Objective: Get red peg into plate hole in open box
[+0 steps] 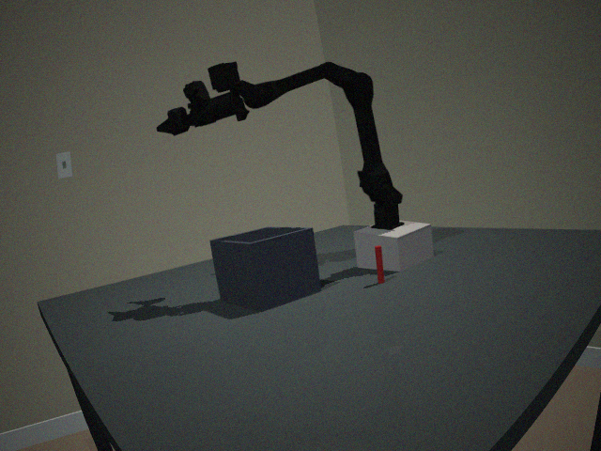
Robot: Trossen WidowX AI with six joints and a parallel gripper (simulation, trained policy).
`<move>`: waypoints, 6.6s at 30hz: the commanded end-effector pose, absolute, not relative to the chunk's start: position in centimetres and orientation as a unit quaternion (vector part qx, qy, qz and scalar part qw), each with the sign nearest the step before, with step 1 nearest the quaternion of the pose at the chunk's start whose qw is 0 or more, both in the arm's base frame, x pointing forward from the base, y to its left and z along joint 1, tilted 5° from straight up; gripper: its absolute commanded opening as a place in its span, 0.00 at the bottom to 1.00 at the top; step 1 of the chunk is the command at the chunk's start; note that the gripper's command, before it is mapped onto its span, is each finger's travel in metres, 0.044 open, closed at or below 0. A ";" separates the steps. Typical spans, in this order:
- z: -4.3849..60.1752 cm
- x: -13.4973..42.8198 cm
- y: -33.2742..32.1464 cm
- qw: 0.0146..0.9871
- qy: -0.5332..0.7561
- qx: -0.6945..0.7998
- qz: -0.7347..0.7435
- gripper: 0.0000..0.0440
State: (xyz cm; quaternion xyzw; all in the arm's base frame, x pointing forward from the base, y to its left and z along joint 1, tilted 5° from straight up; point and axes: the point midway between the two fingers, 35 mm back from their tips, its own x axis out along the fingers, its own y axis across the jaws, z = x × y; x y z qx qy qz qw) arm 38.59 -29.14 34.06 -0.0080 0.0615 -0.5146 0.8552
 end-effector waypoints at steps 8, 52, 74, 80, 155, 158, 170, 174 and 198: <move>34.1 40.8 -22.7 0.896 0.054 0.101 -0.429 1.00; 22.7 31.9 5.7 0.746 0.378 0.504 -0.218 0.99; 15.8 21.2 11.4 0.556 0.538 0.525 -0.356 0.97; 14.2 19.2 11.6 0.530 0.558 0.501 -0.396 0.99; 1.9 21.6 13.1 0.551 0.542 0.479 -0.417 0.00; 3.0 22.3 13.3 0.555 0.537 0.490 -0.406 0.00; 8.1 25.3 12.8 0.584 0.510 0.517 -0.363 0.00; 9.8 26.2 11.9 0.595 0.500 0.519 -0.357 0.00; 13.8 29.1 4.1 0.618 0.458 0.504 -0.392 0.00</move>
